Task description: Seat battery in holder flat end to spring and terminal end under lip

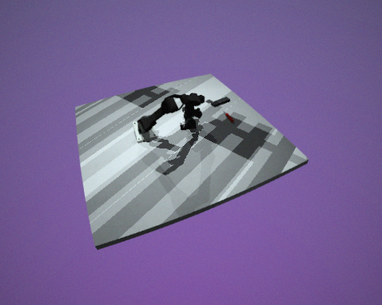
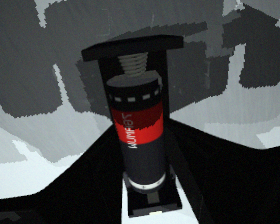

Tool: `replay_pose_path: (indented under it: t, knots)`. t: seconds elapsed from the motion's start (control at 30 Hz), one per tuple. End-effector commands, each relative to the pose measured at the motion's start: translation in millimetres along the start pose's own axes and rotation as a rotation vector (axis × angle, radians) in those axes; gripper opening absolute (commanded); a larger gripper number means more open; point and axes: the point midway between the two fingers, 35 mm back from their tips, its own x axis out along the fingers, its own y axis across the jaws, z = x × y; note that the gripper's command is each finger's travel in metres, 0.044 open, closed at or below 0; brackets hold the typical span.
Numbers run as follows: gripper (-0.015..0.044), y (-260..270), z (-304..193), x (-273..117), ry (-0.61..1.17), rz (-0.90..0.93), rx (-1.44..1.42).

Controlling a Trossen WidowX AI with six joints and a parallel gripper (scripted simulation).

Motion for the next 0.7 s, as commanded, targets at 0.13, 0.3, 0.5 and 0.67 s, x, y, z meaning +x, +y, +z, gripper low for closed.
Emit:
replay_pose_path:
  t: [0.13,0.3,0.5,0.67]
  knots:
    - [0.0086,-1.5,-6.6,0.6,-0.009,-0.001,-0.005]
    - [0.0086,-1.6,-9.3,0.9,-0.016,0.000,-0.005]
    - [0.0086,-1.6,-11.4,1.1,-0.022,0.000,-0.007]
    - [0.0086,-1.7,-11.3,1.0,-0.024,0.001,-0.007]
